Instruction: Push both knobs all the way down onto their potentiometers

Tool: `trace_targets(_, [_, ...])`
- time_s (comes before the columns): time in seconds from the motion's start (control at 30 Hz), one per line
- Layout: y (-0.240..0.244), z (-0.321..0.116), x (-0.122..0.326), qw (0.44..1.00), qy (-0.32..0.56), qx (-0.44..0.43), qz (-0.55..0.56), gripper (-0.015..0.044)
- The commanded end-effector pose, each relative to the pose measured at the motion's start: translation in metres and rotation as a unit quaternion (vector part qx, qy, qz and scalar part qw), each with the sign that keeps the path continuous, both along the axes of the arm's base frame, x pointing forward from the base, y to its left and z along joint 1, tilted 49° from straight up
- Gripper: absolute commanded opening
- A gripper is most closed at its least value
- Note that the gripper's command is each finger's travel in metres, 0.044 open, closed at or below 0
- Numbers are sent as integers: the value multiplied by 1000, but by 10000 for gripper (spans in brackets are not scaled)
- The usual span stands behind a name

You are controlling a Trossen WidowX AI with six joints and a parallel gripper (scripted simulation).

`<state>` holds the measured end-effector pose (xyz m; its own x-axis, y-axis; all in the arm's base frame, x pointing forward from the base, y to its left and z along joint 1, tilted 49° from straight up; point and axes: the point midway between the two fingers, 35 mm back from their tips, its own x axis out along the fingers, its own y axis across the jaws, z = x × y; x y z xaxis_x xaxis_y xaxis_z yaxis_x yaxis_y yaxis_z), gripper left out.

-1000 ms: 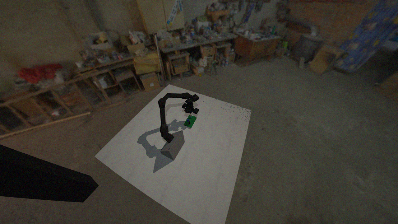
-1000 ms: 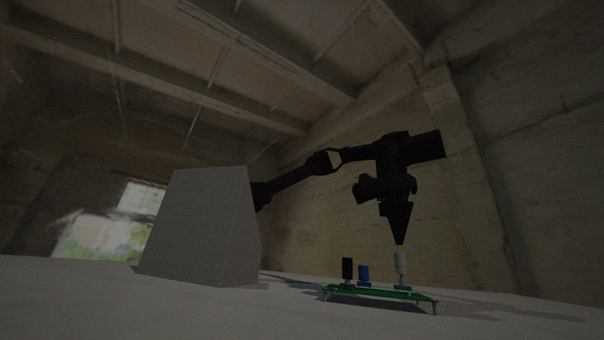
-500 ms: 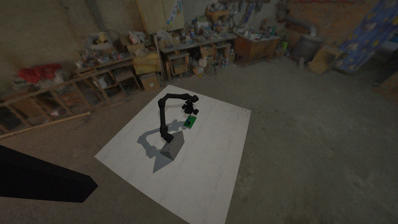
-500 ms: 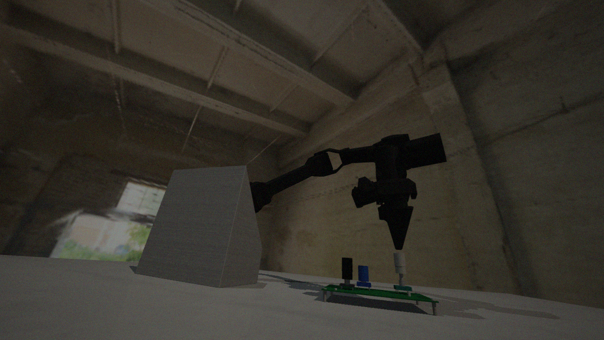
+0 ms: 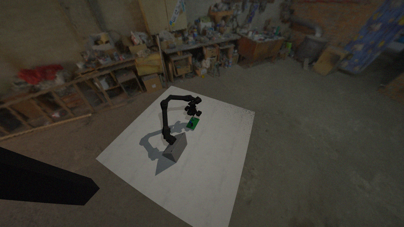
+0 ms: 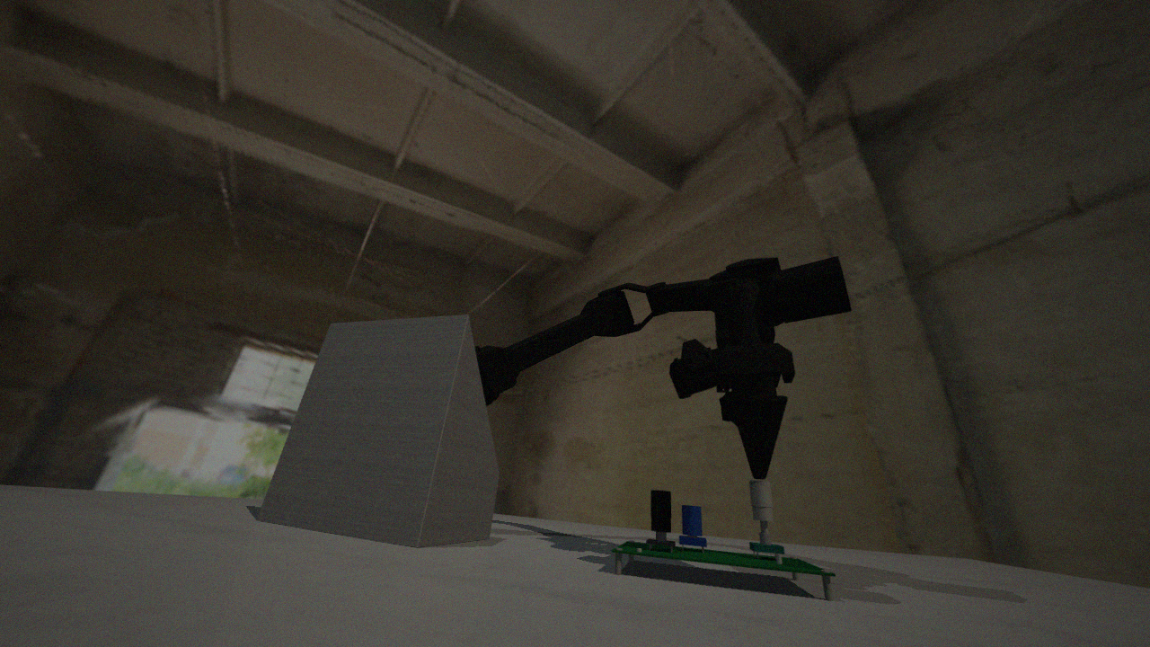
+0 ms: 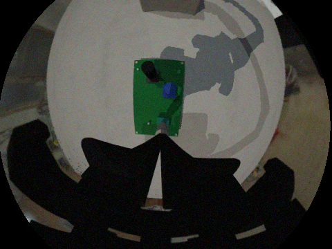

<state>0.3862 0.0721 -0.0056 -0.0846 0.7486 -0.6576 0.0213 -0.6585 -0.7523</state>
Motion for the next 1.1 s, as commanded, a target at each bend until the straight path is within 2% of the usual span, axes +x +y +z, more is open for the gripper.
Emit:
trace_targets(0.0, [1,-2,-1,1000,3,2,-2,0])
trace_targets(1.07, [4,-5,-1,1000,3,2,-2,0])
